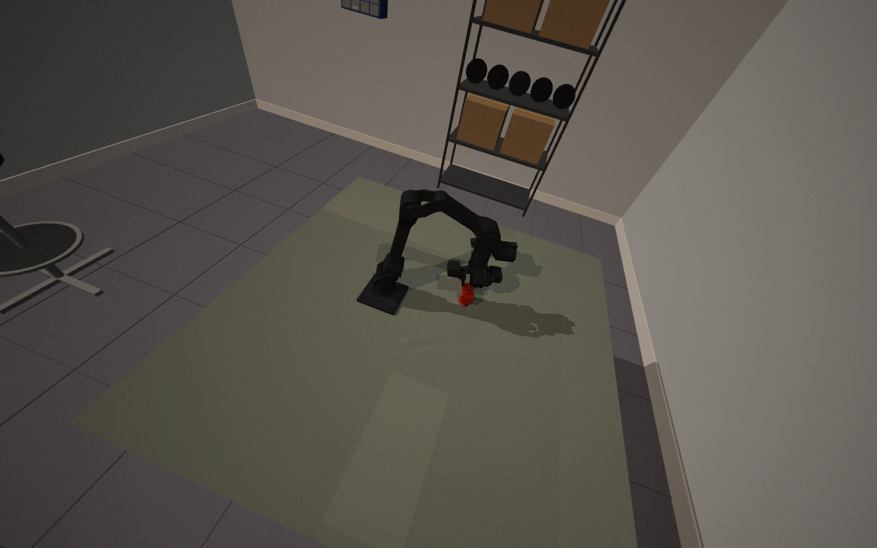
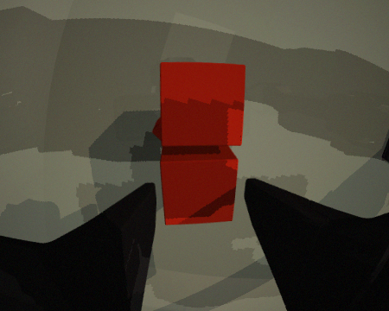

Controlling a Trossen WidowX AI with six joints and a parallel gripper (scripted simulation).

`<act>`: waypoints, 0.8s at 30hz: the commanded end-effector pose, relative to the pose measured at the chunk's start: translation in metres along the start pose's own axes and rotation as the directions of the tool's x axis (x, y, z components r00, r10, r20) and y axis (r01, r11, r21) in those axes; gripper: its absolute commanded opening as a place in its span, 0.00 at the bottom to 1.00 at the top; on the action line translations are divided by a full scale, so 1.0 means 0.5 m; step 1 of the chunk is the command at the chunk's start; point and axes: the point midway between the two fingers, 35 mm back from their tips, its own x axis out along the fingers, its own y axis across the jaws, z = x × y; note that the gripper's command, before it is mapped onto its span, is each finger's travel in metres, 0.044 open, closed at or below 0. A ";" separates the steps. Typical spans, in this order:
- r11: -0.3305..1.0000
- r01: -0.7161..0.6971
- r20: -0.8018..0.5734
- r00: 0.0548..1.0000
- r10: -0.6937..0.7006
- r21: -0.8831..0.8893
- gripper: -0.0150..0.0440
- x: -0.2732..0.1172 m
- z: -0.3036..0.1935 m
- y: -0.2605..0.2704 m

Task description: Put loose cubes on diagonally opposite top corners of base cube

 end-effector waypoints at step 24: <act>1.000 -0.008 0.000 1.000 0.008 0.000 0.60 -0.075 0.000 0.001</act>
